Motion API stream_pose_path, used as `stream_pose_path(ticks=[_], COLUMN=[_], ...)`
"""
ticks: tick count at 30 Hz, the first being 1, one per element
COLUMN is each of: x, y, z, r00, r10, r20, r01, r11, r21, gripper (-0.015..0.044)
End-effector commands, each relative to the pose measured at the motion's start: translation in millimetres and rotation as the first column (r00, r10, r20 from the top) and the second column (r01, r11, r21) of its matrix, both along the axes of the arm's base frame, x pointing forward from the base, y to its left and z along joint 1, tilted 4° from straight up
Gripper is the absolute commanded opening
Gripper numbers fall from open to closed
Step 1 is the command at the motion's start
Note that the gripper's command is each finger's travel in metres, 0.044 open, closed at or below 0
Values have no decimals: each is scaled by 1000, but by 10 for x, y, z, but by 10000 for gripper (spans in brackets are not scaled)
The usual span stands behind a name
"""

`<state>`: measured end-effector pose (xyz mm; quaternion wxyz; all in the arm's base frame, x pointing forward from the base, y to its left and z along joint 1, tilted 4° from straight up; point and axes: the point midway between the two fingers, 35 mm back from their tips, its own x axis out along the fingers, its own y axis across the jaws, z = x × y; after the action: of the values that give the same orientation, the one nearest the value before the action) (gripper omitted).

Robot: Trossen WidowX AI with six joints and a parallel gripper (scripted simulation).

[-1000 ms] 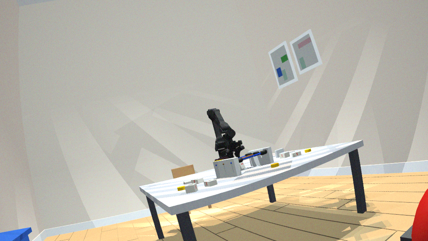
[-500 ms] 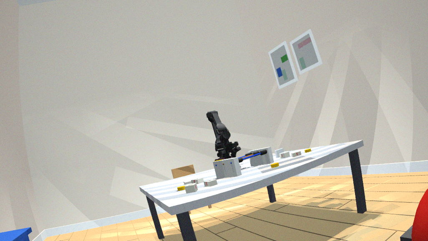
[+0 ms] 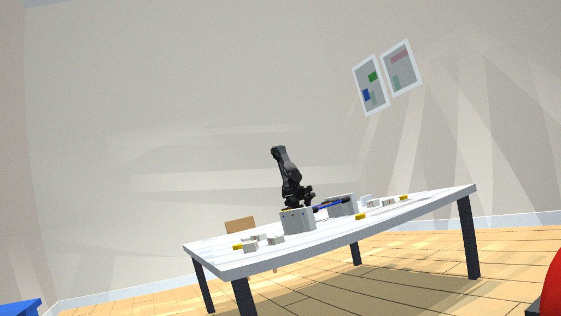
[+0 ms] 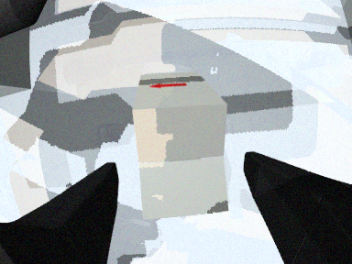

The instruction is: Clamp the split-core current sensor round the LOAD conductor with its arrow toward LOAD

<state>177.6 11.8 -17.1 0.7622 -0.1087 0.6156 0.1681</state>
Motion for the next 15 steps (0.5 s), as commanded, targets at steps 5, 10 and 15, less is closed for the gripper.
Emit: stream_pose_path(ticks=[5, 10, 15], x=[-63, -127, -95], y=[-56, -74, -64], z=[386, 549, 562], r00=[1000, 1000, 977], r10=[3, 4, -202], r20=[2, 1, -61], r01=[-3, -4, 204], r11=[1000, 1000, 979], r21=[3, 4, 25], gripper=[326, 326, 320])
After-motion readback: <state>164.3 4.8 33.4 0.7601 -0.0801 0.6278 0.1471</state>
